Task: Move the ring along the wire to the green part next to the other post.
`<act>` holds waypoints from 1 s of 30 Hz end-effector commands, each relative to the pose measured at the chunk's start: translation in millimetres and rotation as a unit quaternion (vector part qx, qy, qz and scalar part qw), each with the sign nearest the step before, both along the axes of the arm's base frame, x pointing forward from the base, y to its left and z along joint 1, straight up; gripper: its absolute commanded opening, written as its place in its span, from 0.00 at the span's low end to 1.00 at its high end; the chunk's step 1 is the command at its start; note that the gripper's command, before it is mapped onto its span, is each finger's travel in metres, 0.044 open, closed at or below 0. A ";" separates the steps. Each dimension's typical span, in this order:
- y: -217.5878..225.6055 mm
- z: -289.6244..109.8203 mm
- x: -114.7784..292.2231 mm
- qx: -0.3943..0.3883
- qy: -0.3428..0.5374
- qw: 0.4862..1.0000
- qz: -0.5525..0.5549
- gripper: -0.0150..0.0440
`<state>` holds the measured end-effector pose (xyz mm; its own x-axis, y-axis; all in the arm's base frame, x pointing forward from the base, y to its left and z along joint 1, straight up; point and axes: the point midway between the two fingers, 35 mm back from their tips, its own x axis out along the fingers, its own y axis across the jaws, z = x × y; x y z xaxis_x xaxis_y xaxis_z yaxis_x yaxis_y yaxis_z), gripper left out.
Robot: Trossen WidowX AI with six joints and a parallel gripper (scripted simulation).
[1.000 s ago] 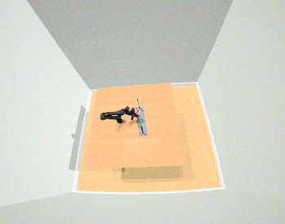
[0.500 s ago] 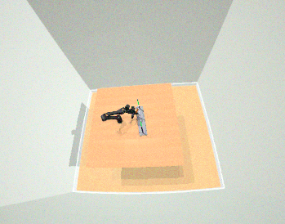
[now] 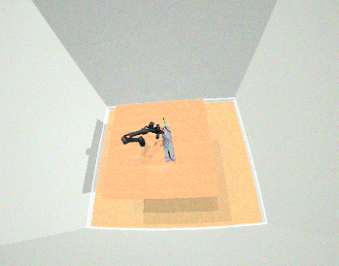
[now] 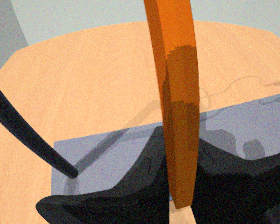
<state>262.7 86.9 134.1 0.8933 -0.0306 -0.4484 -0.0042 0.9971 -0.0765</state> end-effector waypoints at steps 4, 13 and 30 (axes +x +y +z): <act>10.6 2.1 -0.4 0.014 -0.001 1.000 -0.002 0.00; 21.3 2.1 -1.7 0.018 -0.002 1.000 -0.002 0.00; 38.5 2.1 -3.7 0.019 -0.003 1.000 -0.002 0.00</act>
<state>258.7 121.0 134.1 0.8938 -0.0176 -0.4482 -0.0031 0.9990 -0.0455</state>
